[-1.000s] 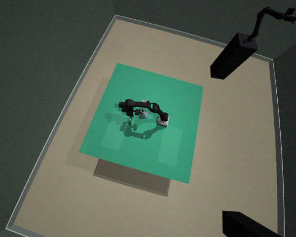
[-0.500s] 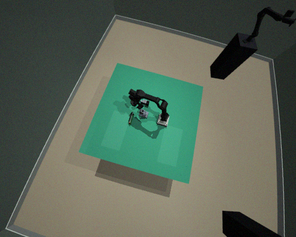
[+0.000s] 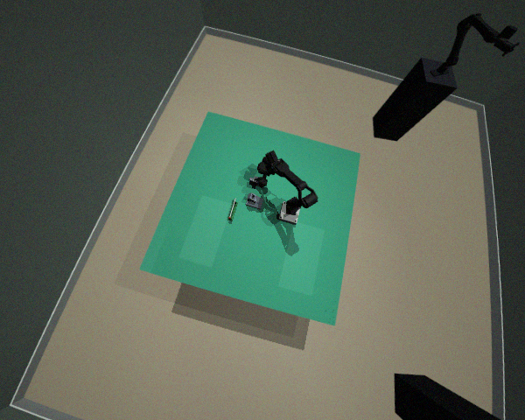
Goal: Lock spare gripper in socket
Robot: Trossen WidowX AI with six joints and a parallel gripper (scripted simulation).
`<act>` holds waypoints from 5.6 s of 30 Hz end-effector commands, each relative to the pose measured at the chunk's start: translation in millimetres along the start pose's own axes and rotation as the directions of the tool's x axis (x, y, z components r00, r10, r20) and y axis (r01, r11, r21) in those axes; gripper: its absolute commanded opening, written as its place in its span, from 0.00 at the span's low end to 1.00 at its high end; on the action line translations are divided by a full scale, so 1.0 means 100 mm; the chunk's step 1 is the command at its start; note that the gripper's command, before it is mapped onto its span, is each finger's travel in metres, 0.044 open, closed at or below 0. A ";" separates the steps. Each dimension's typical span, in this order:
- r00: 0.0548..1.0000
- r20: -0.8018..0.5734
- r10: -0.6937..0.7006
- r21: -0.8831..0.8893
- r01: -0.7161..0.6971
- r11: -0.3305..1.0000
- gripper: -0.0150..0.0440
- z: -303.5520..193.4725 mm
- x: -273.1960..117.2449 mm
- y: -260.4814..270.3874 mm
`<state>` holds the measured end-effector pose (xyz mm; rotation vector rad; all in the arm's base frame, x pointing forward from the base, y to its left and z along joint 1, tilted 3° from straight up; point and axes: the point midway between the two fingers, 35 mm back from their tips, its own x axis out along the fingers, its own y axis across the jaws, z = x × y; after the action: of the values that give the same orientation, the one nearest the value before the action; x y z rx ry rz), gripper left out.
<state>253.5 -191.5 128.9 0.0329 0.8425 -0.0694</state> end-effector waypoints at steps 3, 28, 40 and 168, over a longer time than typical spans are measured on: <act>0.997 0.057 -0.046 0.108 0.040 0.993 1.00 -0.17 -0.06 -0.04; 0.997 0.056 -0.046 0.108 0.040 0.993 1.00 -0.69 0.55 -0.01; 0.997 0.056 -0.046 0.108 0.040 0.993 1.00 -0.81 0.71 0.00; 0.899 -0.417 0.136 0.251 -0.031 0.968 0.25 -0.10 -0.01 0.84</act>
<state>250.6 -111.4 118.3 0.3195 1.2468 -0.0768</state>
